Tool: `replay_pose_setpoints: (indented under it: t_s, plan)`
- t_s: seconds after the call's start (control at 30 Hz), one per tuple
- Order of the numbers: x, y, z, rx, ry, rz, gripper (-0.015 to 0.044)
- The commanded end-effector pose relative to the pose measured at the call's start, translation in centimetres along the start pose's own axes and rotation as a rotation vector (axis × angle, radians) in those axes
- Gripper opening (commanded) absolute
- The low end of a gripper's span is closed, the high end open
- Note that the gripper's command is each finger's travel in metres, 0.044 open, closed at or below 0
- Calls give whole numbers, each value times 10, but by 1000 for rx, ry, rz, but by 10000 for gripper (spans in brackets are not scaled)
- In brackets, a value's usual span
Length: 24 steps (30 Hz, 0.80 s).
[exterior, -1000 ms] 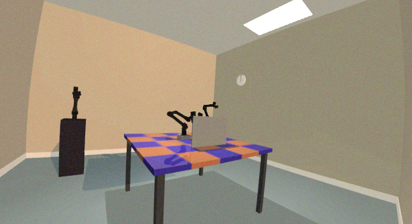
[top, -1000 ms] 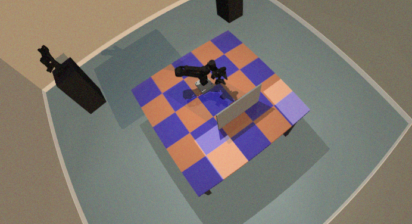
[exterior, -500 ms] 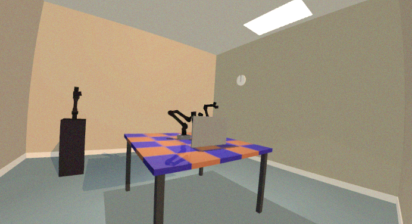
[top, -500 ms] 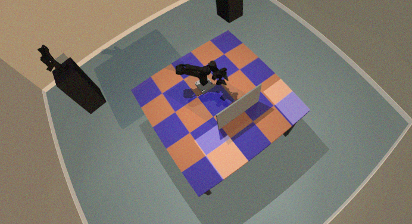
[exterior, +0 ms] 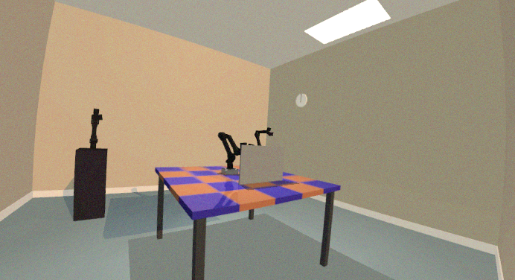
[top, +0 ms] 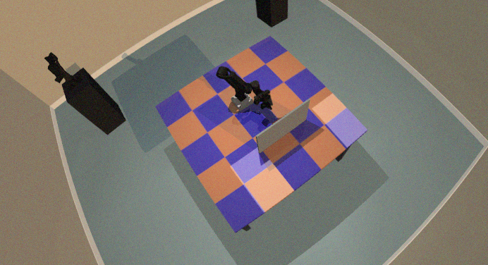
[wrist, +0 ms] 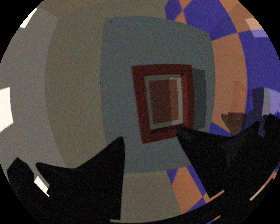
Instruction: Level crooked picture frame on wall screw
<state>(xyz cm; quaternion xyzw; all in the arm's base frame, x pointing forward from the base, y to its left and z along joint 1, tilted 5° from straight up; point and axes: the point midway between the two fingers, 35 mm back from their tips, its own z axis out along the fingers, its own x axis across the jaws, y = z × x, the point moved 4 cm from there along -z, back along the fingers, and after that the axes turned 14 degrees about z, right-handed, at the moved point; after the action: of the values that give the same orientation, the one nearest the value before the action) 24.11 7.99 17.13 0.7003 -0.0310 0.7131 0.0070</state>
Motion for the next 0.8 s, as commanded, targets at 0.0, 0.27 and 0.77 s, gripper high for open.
replay_pose_setpoints:
  t_s: [0.0,0.27,0.77]
  plan:
    - [-1,2,1,4,-1,14,260]
    - [-1,4,-1,4,-1,14,260]
    - [0,4,79,4,5,14,260]
